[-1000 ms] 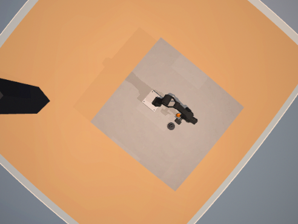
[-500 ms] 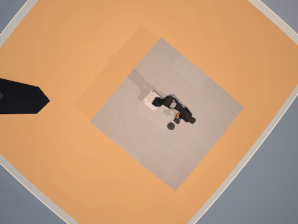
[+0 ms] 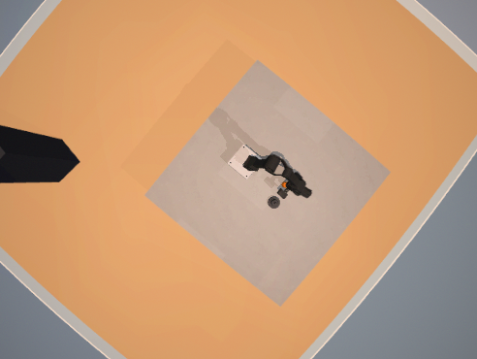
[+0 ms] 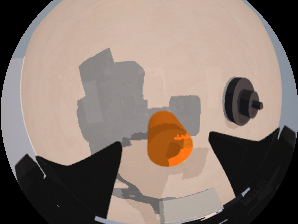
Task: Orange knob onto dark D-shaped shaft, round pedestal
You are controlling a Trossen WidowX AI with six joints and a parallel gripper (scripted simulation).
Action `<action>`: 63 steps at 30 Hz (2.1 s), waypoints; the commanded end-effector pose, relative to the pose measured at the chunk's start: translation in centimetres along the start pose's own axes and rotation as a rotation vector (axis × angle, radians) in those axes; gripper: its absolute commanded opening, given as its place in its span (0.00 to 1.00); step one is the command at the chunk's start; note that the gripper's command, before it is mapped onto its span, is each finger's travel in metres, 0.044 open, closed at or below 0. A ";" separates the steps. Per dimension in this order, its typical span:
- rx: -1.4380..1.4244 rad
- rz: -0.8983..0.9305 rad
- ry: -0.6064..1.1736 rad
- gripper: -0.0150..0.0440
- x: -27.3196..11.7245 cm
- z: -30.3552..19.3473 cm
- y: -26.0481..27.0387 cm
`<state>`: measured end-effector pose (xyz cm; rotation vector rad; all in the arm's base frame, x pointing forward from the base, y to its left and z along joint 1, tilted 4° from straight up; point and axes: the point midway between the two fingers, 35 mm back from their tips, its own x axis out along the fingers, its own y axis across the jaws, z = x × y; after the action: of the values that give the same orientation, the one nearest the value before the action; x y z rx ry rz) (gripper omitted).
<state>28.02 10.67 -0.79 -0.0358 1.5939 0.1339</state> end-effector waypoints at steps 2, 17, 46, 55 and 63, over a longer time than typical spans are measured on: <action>0.003 -0.004 -0.001 1.00 0.9 0.0 -0.1; 0.003 -0.004 -0.001 1.00 3.2 -0.1 -0.1; 0.014 0.005 -0.036 0.25 2.1 1.2 -0.2; 0.009 0.001 -0.021 0.25 -3.2 1.3 0.0; 0.004 -0.004 -0.003 0.25 -9.5 0.1 0.1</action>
<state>28.71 10.43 6.03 -0.0301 1.5970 0.1251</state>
